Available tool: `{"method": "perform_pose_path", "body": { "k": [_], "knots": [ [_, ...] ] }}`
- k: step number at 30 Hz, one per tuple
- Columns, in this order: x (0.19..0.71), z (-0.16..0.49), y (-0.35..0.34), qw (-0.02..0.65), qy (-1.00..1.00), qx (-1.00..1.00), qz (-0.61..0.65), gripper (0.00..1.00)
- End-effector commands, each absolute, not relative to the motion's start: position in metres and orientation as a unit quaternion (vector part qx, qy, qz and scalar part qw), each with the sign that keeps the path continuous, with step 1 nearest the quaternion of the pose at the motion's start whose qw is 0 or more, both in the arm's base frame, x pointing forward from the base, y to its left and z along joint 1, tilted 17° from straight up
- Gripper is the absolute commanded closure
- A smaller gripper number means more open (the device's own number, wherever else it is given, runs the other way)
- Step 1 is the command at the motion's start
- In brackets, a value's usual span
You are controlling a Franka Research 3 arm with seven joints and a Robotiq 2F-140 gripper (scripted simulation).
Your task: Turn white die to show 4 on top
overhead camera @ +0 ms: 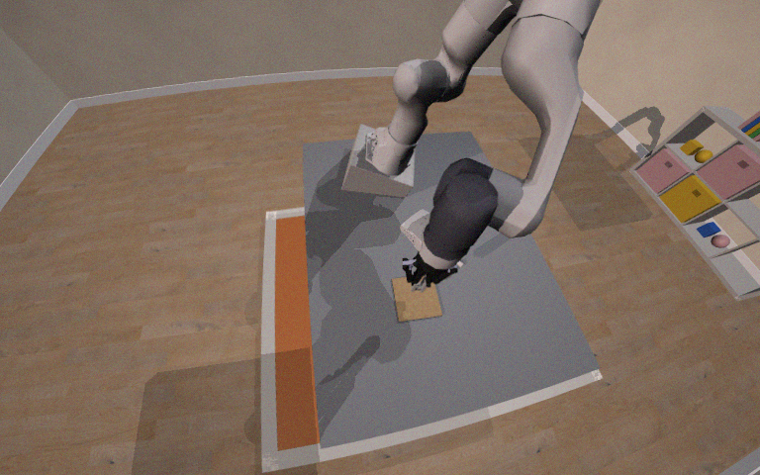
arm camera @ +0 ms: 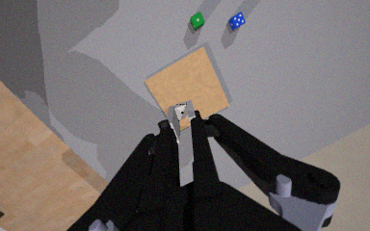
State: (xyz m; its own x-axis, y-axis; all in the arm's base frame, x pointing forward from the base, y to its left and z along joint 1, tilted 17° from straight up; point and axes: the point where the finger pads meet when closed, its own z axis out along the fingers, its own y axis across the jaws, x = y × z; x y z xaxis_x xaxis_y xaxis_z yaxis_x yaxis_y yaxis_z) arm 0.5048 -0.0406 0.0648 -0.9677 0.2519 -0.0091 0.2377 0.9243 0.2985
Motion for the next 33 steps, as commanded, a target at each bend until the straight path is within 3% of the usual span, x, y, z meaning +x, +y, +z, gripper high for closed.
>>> {"method": "perform_pose_path", "body": {
  "k": [1, 12, 33],
  "knots": [
    [0.511, 0.069, -0.032, 0.039, 0.988, 0.043, 0.145, 0.91],
    [0.526, 0.087, -0.037, 0.071, 0.989, 0.005, 0.128, 0.91],
    [0.603, 0.242, -0.153, 0.346, 0.938, -0.019, 0.018, 0.91]
  ]
}}
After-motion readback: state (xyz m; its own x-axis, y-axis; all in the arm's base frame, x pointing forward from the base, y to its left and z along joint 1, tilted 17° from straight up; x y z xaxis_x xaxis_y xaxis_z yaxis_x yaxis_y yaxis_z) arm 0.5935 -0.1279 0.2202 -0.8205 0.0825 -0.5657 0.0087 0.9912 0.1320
